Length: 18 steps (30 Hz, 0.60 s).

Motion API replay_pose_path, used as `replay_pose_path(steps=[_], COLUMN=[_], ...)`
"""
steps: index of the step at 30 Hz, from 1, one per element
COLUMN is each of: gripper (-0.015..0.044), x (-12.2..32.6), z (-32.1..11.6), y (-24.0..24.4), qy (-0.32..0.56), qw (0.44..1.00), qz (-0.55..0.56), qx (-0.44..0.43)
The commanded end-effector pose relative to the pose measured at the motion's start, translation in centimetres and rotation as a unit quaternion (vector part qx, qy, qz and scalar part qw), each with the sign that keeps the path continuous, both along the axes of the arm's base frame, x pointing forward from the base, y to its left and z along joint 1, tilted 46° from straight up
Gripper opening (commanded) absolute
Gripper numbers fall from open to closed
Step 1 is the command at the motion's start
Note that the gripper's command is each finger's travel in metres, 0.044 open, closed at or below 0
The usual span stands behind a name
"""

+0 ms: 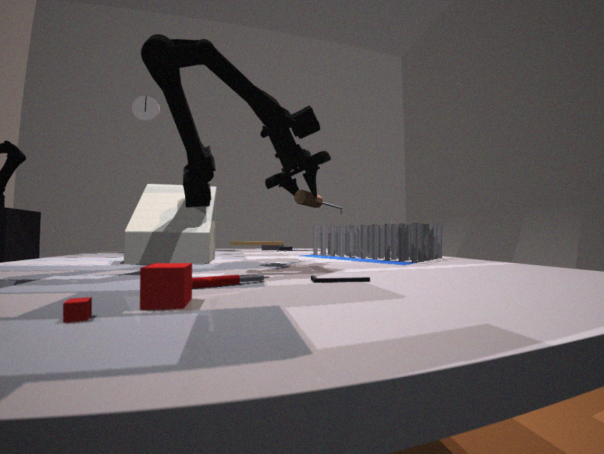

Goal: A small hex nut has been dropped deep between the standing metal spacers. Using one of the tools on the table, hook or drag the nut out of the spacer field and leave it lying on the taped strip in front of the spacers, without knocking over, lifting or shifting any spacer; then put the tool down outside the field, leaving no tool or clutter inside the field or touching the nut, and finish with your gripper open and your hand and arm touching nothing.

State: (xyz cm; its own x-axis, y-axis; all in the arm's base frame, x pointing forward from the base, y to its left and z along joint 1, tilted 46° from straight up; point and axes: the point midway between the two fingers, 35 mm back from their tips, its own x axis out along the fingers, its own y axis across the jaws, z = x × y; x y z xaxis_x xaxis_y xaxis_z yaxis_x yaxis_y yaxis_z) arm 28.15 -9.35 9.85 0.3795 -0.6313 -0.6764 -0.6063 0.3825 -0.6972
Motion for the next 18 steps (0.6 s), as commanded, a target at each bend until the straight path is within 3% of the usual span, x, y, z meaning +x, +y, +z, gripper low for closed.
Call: replay_pose_path(steps=[1,18], gripper=[0.0,0.0], x=[1.4,6.1], z=[-0.4,-3.7], y=[1.2,6.0], qy=[0.031,0.169], qw=[0.999,0.971], qz=[0.035,0.169], qx=[0.007,0.02])
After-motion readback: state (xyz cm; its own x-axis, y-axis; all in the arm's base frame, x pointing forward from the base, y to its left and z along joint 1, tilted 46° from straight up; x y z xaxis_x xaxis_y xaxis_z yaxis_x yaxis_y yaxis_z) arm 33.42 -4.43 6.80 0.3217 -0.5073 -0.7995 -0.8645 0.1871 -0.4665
